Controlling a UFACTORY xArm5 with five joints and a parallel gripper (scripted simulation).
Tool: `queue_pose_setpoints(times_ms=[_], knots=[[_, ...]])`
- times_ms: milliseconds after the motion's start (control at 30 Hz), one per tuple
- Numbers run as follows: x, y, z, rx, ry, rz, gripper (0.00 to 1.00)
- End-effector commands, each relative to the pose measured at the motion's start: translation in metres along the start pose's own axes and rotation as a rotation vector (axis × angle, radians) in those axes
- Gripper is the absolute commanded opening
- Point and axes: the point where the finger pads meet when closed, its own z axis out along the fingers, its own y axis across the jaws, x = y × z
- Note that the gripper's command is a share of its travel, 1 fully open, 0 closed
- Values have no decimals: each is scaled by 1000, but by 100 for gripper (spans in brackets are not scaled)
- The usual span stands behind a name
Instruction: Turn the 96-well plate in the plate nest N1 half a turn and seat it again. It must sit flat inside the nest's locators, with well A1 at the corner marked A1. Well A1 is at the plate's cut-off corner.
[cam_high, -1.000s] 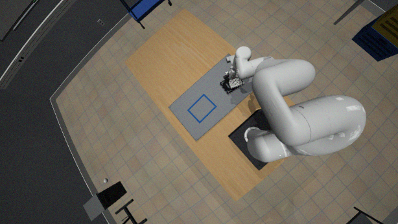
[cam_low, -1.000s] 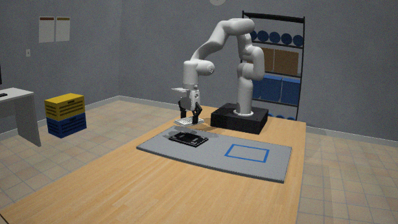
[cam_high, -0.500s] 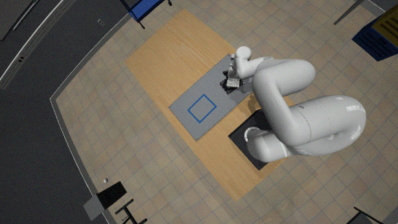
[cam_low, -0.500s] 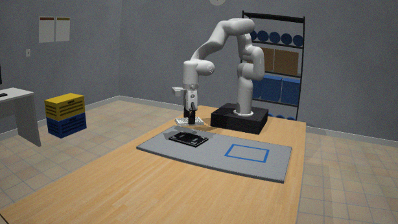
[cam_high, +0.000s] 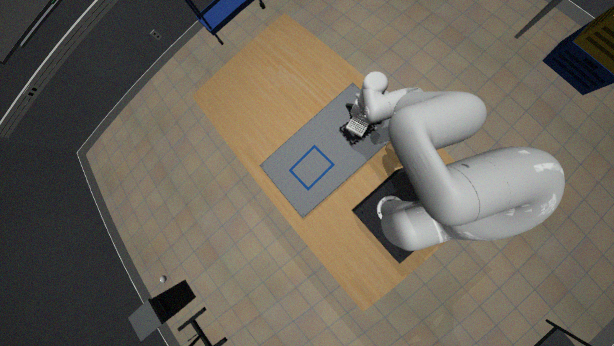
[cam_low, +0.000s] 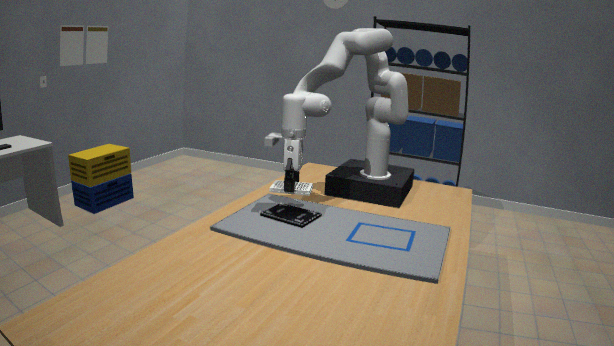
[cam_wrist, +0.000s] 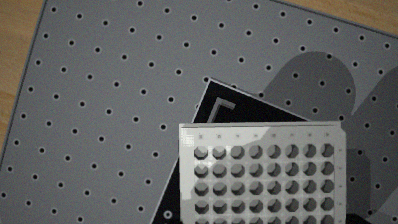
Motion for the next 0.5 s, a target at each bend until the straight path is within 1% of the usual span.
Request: queue_pose_setpoints(times_ms=[0,200,267,333,467], knots=[[1,-1,-1,3,2,152,0],[1,-1,-1,3,2,352,0],[1,-1,-1,3,2,352,0],[1,-1,-1,3,2,406,0],[1,-1,-1,3,2,406,0]])
